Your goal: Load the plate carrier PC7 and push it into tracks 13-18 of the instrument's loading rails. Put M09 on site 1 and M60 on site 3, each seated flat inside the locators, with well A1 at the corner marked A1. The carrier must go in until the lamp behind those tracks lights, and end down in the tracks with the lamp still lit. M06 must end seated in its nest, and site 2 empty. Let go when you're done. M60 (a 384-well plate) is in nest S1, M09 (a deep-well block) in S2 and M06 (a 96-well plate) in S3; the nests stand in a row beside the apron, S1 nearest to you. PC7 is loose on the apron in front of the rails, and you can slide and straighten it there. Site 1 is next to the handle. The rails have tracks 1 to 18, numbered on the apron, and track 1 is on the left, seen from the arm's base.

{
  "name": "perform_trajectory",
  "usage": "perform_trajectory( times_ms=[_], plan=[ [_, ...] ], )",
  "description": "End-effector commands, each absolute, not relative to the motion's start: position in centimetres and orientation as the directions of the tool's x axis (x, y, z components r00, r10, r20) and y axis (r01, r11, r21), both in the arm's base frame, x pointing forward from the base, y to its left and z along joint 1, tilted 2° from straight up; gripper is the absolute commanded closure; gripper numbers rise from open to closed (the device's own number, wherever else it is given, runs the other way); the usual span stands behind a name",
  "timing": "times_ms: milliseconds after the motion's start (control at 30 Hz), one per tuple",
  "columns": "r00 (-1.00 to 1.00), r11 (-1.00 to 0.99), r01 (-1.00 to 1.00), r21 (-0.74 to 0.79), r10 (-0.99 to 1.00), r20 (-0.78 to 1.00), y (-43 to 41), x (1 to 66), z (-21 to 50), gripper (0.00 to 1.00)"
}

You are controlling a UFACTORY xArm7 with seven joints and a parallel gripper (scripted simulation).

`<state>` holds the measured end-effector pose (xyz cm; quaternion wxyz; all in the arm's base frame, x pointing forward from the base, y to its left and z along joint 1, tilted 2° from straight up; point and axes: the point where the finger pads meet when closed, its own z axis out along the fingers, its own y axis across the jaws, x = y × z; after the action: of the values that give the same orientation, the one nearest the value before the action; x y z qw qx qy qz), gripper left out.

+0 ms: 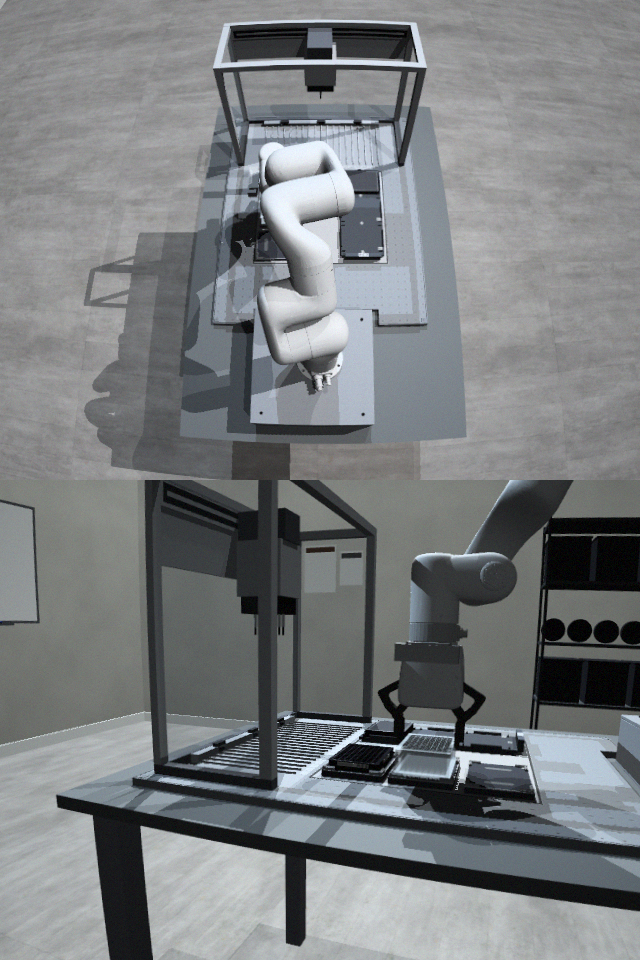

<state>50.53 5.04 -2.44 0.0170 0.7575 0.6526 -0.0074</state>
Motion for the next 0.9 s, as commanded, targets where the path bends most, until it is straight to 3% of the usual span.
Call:
perform_trajectory(
  times_ms=[0,867],
  plan=[
    [0.148,-0.148,0.989,0.020,0.988,-0.032,5.0,50.7,-2.7,0.00],
    [0.148,-0.148,0.989,0.020,0.988,-0.032,5.0,50.7,-4.1,0.00]
  ],
)
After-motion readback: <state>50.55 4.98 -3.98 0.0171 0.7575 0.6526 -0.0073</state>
